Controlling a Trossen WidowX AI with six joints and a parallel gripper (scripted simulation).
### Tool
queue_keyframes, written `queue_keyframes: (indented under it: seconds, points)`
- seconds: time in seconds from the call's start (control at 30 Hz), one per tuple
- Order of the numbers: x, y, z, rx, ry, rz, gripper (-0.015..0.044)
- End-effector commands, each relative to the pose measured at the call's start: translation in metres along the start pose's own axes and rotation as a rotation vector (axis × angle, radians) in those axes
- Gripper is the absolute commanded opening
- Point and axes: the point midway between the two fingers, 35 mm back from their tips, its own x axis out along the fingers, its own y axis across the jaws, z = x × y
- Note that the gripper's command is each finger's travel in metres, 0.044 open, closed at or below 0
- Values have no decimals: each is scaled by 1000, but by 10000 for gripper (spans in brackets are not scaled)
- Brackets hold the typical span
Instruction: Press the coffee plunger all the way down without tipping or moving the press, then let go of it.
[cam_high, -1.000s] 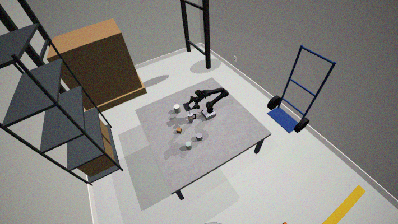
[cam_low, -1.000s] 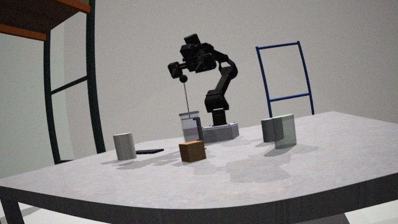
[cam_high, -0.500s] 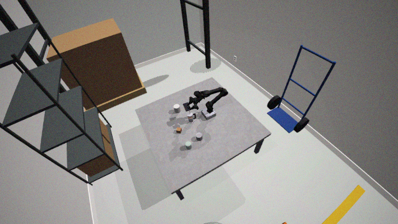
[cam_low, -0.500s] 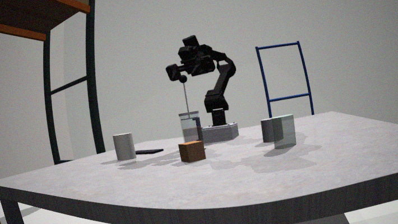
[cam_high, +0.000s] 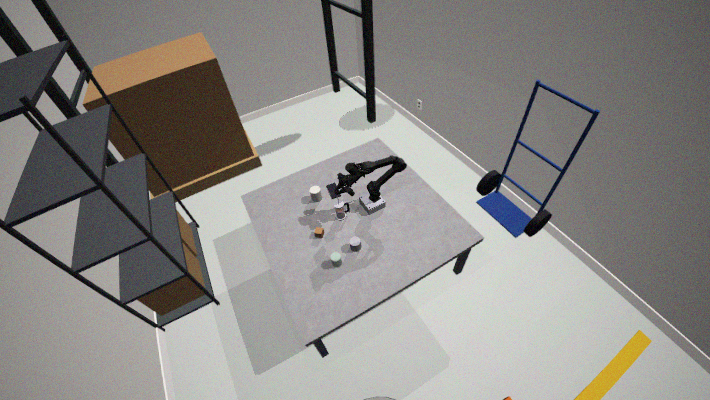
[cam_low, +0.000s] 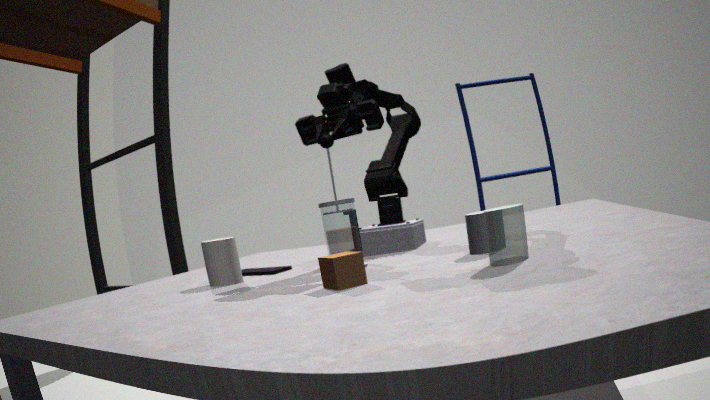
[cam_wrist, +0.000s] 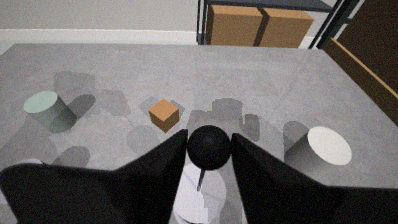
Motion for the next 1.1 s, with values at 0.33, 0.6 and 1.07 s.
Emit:
queue_keyframes:
  seconds: [0.33, 0.6, 1.07]
  points:
    - [7, 0, -8, 4, 0, 0, 117]
    - [15, 0, -18, 4, 0, 0, 117]
    - [30, 0, -36, 4, -1, 0, 117]
